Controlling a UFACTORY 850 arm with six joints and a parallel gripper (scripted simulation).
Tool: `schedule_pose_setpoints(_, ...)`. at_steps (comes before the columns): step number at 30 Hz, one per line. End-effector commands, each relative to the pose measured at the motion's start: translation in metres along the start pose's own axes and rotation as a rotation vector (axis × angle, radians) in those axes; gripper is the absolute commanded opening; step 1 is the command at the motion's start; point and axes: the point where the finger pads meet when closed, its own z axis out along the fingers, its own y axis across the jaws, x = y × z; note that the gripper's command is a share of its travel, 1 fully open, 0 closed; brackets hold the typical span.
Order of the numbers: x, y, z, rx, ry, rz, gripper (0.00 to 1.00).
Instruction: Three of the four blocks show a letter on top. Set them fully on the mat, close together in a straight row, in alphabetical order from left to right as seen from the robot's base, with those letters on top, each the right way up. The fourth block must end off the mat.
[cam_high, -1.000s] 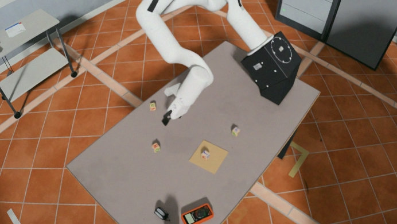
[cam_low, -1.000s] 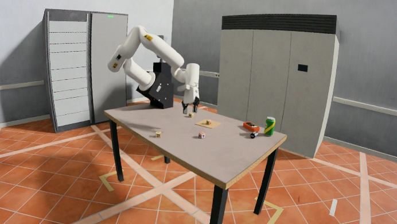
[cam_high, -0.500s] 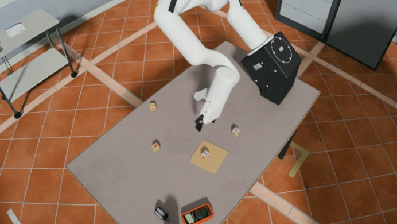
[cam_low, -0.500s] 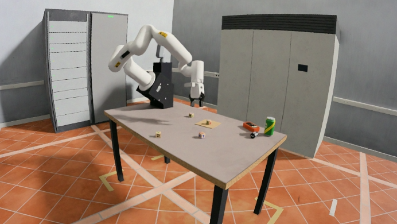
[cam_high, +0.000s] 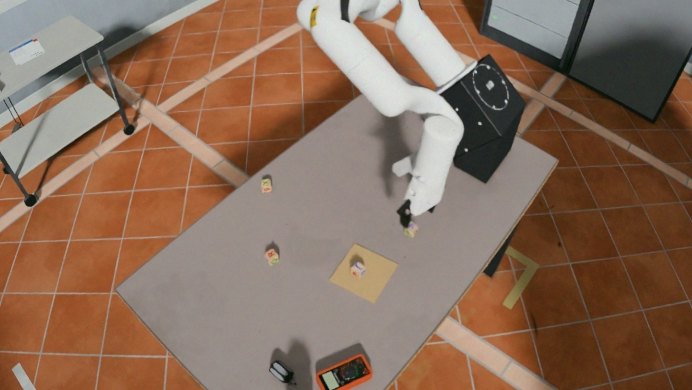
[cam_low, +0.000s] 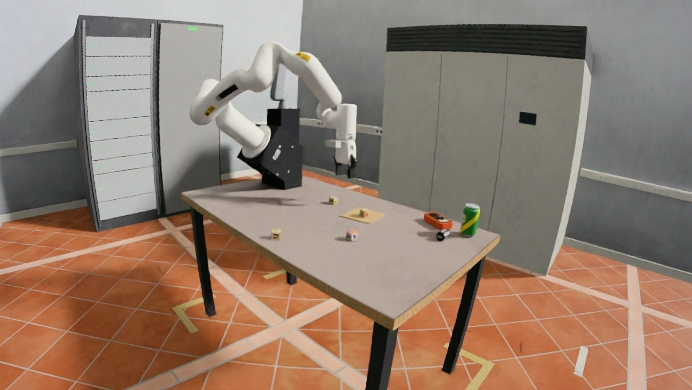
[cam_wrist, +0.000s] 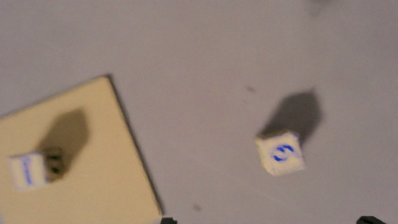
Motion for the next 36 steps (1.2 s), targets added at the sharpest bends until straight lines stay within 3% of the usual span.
schedule_pose_setpoints(1,-0.0317,0.0502,-0.0045,-0.056,-0.023,0.042,1.00)
schedule_pose_setpoints(36,-0.0343,0.0554,-0.0046,-0.061,-0.025,0.046,1.00)
